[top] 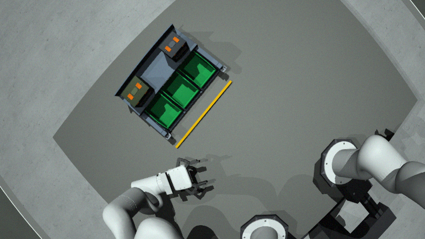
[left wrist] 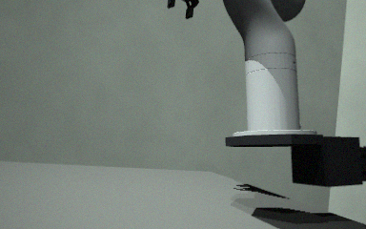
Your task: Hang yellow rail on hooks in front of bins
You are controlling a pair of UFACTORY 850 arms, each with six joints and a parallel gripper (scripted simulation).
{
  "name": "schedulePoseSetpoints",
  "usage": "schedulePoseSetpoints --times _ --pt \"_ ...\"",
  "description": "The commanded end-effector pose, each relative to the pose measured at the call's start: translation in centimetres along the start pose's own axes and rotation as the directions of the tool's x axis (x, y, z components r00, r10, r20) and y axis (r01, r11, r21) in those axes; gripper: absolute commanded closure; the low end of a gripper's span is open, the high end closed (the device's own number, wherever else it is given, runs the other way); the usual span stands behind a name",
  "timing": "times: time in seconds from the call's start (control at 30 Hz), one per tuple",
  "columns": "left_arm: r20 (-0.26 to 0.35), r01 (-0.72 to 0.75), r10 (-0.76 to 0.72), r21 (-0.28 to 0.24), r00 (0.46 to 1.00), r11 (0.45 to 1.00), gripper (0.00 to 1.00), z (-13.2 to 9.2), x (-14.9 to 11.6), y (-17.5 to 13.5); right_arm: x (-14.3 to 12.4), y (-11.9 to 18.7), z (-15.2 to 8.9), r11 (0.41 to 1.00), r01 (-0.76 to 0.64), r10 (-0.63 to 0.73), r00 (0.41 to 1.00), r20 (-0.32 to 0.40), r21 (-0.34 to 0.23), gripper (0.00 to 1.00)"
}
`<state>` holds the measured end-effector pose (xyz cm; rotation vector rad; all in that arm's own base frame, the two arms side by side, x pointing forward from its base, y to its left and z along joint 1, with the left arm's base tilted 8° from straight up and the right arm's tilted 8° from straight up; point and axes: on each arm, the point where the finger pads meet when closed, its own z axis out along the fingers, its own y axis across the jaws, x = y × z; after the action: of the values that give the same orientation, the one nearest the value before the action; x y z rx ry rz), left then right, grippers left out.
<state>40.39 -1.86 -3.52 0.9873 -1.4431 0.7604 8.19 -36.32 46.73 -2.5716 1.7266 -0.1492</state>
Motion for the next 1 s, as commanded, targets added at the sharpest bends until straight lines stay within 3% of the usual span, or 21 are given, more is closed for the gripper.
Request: schedulePoseSetpoints --times 0.0,0.5,0.97 --pt "0.001 -0.001 0.001 0.0 1.0 1.0 0.0 0.0 0.1 0.0 -0.1 2.0 -1.8 0.993 -0.107 0.106 0.994 -0.027 -0.04 0.0" --pt "0.001 -0.001 0.001 0.0 1.0 1.0 0.0 0.0 0.1 0.0 -0.8 5.0 -4.7 0.957 -0.277 0.27 0.959 -0.082 -0.088 0.0" --pt "0.001 -0.001 0.001 0.0 1.0 1.0 0.0 0.0 0.1 0.0 -1.1 6.0 -5.6 0.938 -0.331 0.321 0.942 -0.102 -0.1 0.0"
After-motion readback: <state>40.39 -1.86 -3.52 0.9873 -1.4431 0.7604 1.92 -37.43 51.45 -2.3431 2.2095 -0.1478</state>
